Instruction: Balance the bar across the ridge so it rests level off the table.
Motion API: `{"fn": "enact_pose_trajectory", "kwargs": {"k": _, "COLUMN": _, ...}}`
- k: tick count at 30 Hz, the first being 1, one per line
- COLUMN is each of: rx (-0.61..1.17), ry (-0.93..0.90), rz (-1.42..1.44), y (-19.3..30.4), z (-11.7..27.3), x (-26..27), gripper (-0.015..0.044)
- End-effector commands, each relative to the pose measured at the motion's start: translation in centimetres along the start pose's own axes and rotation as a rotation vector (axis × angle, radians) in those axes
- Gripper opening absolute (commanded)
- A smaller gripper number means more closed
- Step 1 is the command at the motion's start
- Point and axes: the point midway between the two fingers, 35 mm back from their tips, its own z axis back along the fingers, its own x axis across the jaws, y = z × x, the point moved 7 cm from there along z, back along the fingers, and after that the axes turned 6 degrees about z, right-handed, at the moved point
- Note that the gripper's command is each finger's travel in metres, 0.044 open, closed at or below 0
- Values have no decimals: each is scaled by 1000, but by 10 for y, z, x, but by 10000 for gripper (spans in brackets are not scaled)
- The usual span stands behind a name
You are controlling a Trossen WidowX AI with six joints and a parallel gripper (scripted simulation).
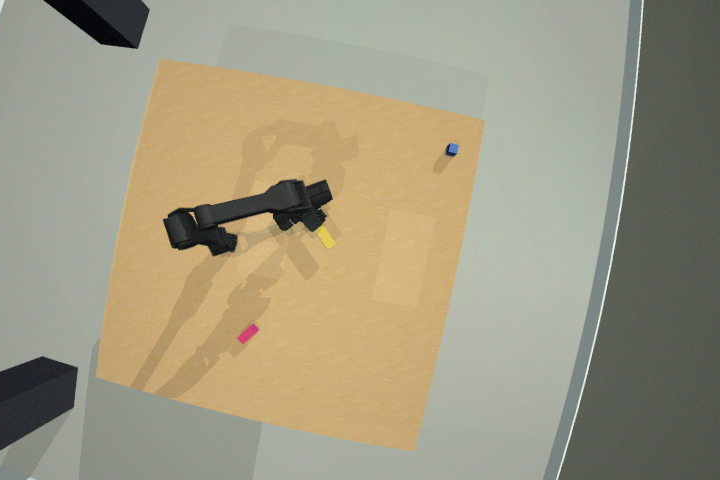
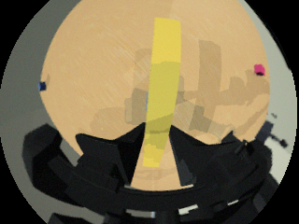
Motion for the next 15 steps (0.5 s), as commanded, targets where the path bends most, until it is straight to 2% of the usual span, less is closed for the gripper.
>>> {"fn": "enact_pose_trajectory", "kwargs": {"k": 1, "rx": 0, "ry": 0, "rz": 0, "y": 0, "z": 0, "x": 0, "gripper": 172}}
{"fn": "enact_pose_trajectory", "kwargs": {"k": 15, "rx": 0, "ry": 0, "rz": 0, "y": 0, "z": 0, "x": 0, "gripper": 185}}
